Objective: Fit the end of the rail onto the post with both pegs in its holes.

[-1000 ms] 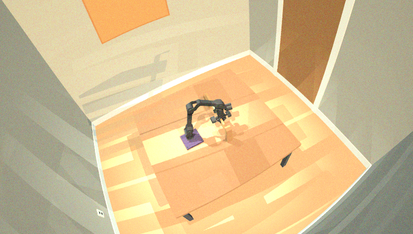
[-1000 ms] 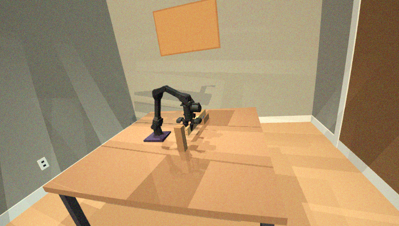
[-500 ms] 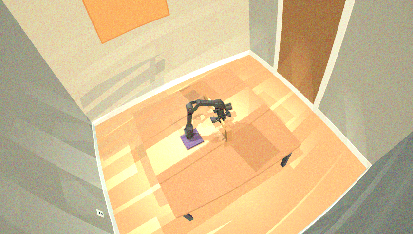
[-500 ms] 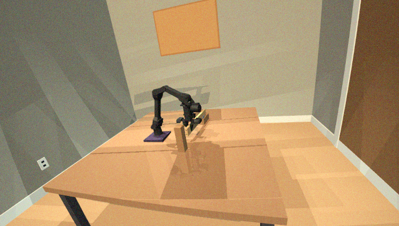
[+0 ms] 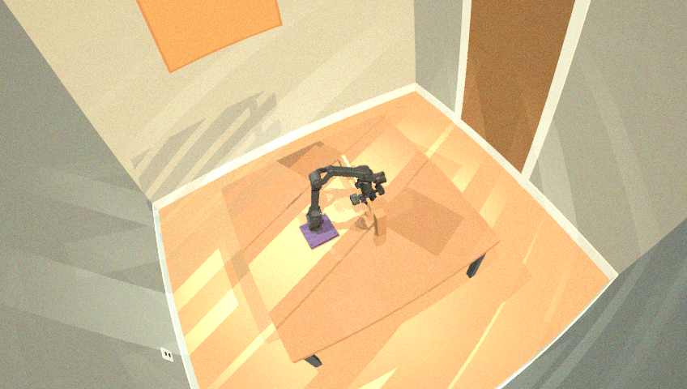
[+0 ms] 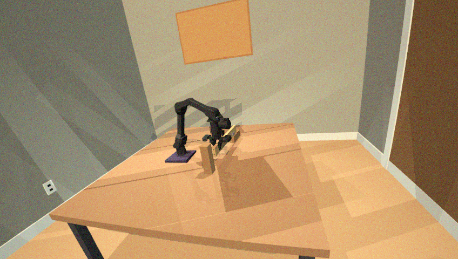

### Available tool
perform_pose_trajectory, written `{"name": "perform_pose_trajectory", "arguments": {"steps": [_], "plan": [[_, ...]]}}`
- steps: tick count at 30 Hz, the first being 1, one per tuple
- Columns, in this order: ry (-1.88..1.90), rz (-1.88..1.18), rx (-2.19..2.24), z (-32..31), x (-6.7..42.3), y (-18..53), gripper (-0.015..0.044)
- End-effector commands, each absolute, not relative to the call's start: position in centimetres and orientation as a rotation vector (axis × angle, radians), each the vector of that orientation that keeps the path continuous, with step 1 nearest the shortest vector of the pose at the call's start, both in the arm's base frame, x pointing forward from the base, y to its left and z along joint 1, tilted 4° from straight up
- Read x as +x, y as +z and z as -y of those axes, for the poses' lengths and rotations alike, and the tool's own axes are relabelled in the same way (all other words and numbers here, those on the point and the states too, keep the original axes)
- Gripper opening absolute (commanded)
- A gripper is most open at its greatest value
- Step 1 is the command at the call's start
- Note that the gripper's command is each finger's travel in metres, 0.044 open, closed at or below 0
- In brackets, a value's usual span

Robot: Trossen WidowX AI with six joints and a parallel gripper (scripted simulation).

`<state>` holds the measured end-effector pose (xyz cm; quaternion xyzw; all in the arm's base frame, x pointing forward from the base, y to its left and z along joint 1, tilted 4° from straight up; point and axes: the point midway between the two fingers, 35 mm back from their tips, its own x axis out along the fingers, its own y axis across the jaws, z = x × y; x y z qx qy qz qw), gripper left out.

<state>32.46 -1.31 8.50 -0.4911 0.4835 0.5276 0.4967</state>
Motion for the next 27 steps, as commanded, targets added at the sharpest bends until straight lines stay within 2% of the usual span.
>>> {"name": "perform_pose_trajectory", "arguments": {"steps": [1,27], "plan": [[1.267,-1.161,-1.199,1.21,32.51,8.9,0.0],[1.267,-1.161,-1.199,1.01,32.55,9.28,0.0]]}}
